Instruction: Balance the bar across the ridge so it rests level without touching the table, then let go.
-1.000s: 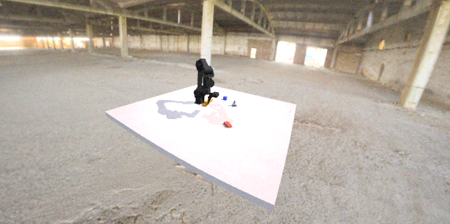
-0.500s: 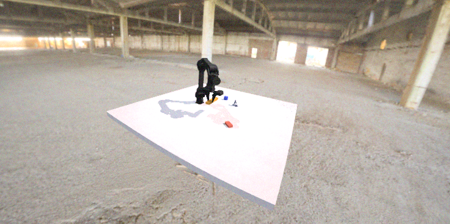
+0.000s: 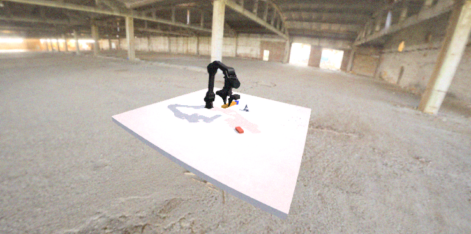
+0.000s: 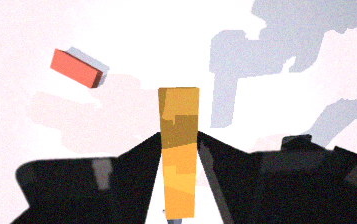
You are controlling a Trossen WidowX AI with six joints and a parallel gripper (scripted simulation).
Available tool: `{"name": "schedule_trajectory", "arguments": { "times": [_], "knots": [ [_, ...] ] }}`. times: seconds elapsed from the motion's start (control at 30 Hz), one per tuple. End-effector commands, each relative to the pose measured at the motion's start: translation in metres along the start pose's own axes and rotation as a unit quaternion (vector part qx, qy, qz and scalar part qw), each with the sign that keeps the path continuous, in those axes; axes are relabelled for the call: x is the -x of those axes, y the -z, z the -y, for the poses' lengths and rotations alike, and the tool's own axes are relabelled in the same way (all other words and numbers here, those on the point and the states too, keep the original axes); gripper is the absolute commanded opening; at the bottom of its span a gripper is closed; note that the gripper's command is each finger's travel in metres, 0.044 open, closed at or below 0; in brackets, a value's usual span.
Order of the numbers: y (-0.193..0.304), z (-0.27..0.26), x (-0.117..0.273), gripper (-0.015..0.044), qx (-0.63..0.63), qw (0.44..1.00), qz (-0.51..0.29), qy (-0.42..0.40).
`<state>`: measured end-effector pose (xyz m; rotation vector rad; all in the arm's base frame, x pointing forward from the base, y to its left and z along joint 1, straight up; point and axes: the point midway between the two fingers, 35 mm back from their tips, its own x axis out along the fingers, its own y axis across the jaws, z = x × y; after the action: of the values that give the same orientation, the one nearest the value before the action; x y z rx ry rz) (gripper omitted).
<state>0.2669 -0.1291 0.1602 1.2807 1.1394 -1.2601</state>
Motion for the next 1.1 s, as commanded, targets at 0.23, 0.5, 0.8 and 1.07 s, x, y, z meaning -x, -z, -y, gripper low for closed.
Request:
{"name": "schedule_trajectory", "arguments": {
  "times": [0.23,0.5,0.8,1.07],
  "knots": [
    [0.038,-0.017,0.0,0.0,-0.077,0.997,-0.001,0.001],
    [0.066,-0.025,0.0,0.0,-0.131,0.991,-0.002,0.001],
    [0.1,-0.03,0.001,0.0,-0.191,0.982,-0.004,0.001],
    [0.131,-0.032,0.001,0.0,-0.244,0.97,-0.005,0.002]
  ]
}}
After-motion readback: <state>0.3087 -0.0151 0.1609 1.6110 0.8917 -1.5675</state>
